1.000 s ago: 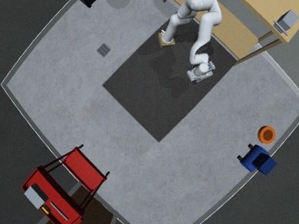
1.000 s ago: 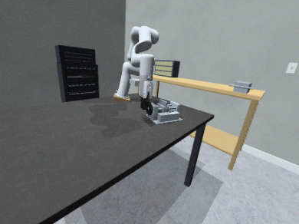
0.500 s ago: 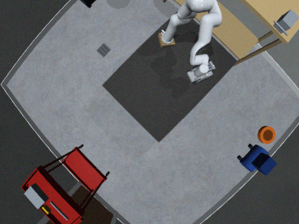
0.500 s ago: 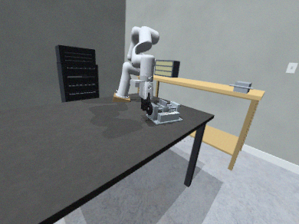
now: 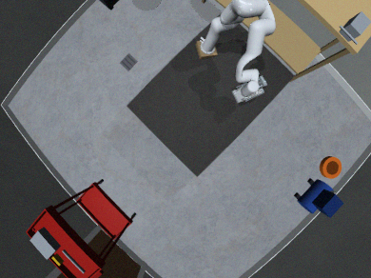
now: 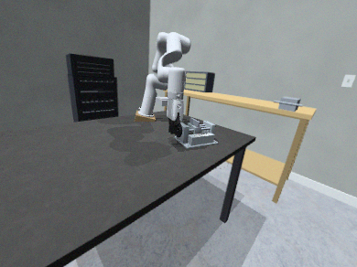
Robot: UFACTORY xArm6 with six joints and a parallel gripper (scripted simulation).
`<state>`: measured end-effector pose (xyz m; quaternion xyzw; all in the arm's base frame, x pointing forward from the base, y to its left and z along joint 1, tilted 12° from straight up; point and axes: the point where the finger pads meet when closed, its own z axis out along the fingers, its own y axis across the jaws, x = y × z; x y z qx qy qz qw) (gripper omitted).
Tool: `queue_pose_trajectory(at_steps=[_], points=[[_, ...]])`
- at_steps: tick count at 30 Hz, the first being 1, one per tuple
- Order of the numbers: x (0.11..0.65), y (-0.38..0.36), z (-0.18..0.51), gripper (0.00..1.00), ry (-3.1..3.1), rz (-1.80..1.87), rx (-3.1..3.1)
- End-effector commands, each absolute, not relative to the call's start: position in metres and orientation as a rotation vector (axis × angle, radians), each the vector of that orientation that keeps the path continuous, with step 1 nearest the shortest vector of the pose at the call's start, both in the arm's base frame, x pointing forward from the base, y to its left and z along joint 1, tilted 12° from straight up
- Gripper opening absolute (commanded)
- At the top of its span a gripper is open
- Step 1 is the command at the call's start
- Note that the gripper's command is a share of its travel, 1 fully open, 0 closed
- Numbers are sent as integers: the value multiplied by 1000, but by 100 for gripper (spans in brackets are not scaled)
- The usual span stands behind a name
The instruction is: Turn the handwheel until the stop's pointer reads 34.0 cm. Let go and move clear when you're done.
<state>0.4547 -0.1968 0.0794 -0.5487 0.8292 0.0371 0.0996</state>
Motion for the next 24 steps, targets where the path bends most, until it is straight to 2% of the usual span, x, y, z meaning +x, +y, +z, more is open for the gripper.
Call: queue_pose_trajectory(at_steps=[1, 24], points=[[458, -197, 75, 6, 2451, 108, -1622], [454, -189, 47, 6, 2451, 108, -1622]])
